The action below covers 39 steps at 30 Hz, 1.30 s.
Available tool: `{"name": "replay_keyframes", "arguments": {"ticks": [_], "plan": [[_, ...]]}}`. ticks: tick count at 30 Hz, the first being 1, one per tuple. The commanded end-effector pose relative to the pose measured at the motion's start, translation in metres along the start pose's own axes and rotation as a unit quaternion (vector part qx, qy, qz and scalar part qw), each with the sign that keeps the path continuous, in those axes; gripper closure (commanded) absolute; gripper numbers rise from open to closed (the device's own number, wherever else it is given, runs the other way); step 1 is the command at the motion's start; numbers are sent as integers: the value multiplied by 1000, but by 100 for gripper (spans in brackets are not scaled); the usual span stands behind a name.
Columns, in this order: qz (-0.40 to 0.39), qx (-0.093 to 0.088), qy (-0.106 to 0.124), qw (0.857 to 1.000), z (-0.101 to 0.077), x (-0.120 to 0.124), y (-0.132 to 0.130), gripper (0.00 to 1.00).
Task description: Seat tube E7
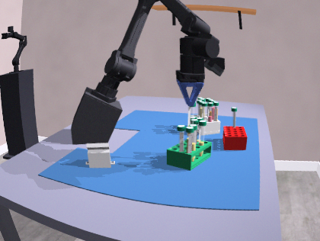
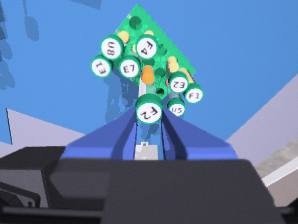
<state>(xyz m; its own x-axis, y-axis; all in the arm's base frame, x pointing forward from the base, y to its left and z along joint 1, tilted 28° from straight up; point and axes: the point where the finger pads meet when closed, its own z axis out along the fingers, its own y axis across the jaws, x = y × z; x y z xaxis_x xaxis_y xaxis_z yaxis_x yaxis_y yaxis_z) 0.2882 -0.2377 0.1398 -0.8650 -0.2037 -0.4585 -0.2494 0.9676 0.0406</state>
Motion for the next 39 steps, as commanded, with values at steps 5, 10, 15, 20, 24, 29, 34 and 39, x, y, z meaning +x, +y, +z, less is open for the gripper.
{"name": "replay_keyframes", "arguments": {"ticks": [5, 10, 15, 20, 24, 29, 34, 39], "plan": [[-11, 31, -17, 999, -29, -19, -22, 100], [-14, 33, -18, 999, -31, -21, -21, 100], [-15, 35, -19, 999, -32, -21, -20, 100], [-12, 33, -17, 999, -31, -18, -21, 100], [-15, 35, -19, 999, -32, -20, -19, 100], [-5, 18, -10, 1000, -20, -1, -3, 100], [-4, 16, -9, 1000, -19, 5, 2, 100], [-4, 16, -9, 1000, -20, 12, 9, 100]]}}
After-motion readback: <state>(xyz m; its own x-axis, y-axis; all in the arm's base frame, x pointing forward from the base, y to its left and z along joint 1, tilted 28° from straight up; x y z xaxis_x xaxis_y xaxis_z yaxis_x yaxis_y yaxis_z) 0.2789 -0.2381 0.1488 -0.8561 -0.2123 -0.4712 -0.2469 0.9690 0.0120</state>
